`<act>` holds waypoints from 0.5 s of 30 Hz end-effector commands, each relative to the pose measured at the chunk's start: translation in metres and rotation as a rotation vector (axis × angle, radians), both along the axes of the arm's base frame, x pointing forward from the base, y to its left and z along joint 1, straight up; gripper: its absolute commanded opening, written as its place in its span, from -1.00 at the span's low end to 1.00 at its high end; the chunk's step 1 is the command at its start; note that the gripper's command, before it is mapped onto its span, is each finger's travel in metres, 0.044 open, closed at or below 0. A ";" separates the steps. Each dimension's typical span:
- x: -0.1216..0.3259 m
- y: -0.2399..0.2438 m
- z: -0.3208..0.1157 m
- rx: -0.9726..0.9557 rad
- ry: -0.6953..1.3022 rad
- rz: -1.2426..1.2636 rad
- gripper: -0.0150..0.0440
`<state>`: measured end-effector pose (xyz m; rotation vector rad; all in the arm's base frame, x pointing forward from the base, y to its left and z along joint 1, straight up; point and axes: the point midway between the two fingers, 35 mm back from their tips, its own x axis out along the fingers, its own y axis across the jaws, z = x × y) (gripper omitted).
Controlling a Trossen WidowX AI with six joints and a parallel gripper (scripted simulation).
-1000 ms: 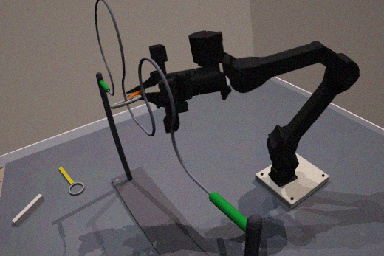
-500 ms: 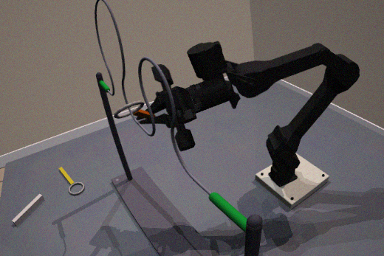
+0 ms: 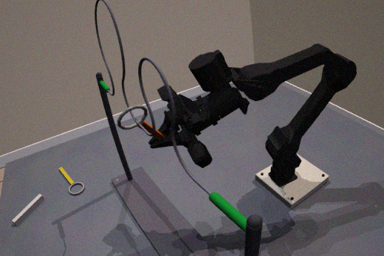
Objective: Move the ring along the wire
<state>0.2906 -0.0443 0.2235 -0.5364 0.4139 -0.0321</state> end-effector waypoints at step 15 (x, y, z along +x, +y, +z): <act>-0.012 0.050 -0.013 0.327 0.067 0.001 -1.00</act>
